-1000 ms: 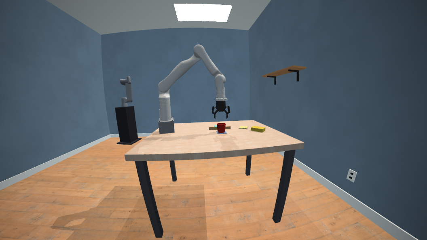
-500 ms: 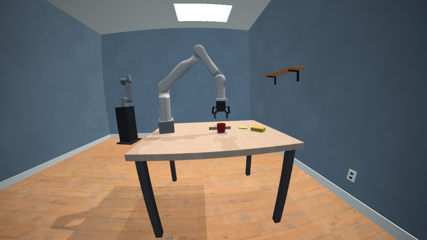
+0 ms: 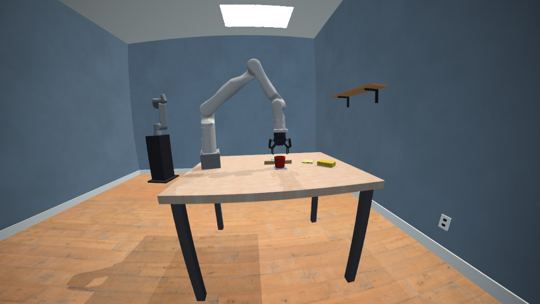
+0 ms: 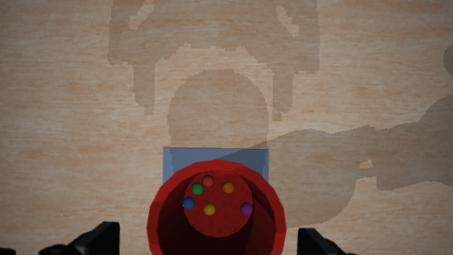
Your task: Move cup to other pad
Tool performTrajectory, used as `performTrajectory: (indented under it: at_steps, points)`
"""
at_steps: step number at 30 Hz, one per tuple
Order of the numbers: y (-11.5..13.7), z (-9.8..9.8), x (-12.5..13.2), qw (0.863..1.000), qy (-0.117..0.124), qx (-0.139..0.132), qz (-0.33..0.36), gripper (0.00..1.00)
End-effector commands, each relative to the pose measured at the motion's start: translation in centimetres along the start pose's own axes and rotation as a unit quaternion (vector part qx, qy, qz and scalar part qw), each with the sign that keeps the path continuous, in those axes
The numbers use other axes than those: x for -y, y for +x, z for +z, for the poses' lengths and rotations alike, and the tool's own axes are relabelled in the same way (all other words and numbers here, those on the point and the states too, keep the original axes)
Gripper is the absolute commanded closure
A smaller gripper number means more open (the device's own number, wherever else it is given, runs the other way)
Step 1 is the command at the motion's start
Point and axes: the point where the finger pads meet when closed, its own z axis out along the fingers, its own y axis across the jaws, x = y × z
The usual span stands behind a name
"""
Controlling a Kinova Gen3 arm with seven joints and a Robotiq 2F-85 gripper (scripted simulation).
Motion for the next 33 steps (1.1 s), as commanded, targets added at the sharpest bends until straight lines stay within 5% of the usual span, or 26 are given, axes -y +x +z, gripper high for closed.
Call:
performTrajectory:
  at_steps: [1,15,33]
  points:
    - [0.3,0.7,-0.3,1.0,-0.005,-0.001,0.002,0.0]
    - [0.3,4.8,-0.3,1.0,-0.005,-0.001,0.002,0.0]
    - [0.3,5.2,-0.3,1.0,-0.005,-0.001,0.002,0.0]
